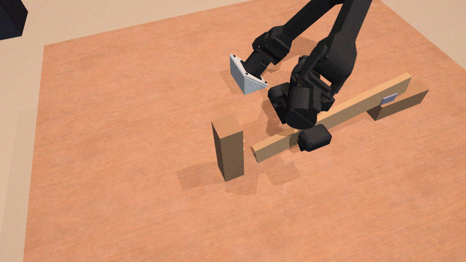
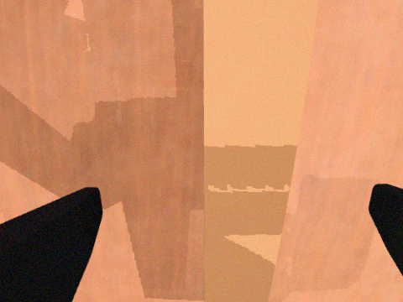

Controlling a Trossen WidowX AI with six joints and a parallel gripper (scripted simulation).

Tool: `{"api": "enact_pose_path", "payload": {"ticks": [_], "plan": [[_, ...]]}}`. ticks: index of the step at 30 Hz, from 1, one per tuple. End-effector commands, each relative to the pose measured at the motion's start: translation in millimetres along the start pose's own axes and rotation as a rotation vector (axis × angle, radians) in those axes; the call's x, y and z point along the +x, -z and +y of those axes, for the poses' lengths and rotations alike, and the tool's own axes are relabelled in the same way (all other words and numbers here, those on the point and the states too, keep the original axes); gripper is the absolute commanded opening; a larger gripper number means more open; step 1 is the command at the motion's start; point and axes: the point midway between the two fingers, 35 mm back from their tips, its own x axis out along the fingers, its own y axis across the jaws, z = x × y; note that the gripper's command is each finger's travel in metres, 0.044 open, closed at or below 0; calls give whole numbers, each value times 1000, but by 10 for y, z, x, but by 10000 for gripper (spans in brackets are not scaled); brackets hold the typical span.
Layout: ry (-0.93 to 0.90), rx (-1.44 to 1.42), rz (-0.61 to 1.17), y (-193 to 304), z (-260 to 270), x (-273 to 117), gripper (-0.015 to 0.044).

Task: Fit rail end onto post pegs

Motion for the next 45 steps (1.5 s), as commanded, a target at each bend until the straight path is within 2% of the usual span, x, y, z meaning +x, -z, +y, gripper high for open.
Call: {"api": "enact_pose_path", "payload": {"ticks": [1, 13, 27, 34, 35, 45], "plan": [[2, 6, -6, -7, 6, 65, 440], [3, 4, -8, -22, 21, 233, 440], [3, 4, -8, -22, 21, 233, 72], [3, 4, -8, -22, 21, 233, 26], [3, 4, -8, -22, 21, 233, 0], [3, 4, -8, -22, 21, 233, 0]]}}
